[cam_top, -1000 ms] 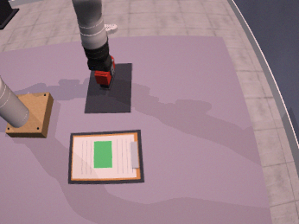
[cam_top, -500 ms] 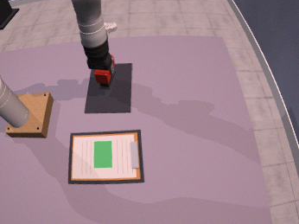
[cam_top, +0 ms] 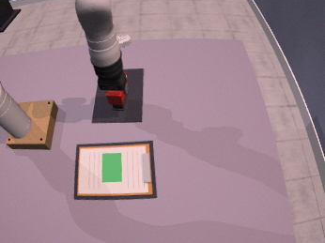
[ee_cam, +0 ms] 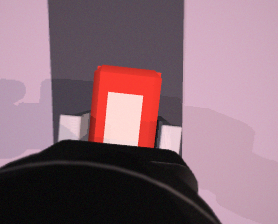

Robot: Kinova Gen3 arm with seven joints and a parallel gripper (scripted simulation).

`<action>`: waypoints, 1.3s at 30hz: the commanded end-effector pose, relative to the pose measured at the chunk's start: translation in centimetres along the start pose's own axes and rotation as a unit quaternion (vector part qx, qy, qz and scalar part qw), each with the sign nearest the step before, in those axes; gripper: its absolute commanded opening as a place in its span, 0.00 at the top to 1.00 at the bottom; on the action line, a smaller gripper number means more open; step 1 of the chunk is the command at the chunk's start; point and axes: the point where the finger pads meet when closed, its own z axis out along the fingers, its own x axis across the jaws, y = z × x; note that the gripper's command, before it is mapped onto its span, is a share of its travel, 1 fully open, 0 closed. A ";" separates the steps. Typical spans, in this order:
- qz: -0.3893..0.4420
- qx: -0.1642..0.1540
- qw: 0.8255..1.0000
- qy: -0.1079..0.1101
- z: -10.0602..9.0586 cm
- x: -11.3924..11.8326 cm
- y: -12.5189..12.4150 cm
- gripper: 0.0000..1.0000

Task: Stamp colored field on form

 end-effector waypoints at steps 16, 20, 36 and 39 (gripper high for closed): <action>-0.062 0.003 0.998 0.000 -0.6 1.3 17.9 0.43; -0.070 0.002 0.998 0.000 -0.6 0.9 19.8 0.43; -0.082 0.002 0.997 0.000 -0.6 0.3 21.6 0.43; -0.082 0.002 0.997 0.000 -0.6 0.3 21.6 0.43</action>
